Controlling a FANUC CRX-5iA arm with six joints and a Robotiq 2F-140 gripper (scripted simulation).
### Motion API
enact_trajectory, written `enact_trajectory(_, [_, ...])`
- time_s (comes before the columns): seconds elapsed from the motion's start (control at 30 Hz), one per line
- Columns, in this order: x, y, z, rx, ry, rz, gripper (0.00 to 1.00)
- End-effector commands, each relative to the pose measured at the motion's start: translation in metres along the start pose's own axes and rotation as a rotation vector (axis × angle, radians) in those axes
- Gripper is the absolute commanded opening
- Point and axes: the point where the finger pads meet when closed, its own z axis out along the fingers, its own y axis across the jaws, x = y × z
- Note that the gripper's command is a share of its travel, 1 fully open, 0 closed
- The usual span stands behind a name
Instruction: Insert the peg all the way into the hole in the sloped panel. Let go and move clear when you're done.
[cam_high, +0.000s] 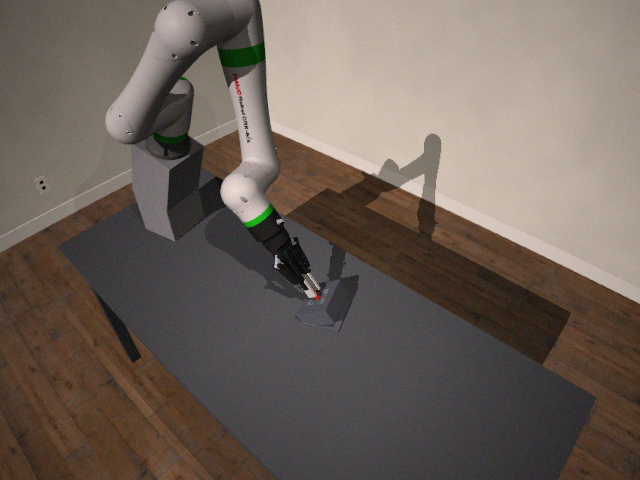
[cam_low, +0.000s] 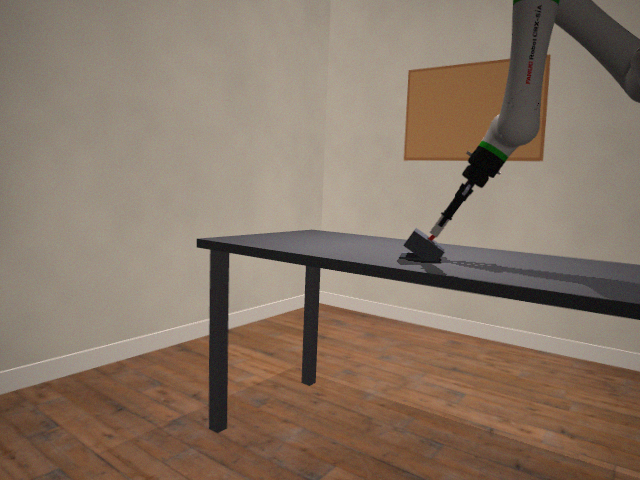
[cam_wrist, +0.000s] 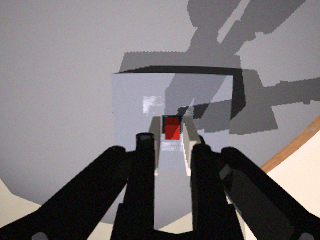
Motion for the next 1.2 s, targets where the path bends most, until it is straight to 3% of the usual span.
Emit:
enact_trajectory(0.0, [0.000,0.000,0.000,0.000,0.000,0.000,0.18])
enact_trajectory(0.43, [-0.001,0.000,-0.003,0.000,0.000,0.000,0.37])
enact_trajectory(1.17, [-0.002,-0.001,-0.068,-0.001,-0.001,0.000,0.73])
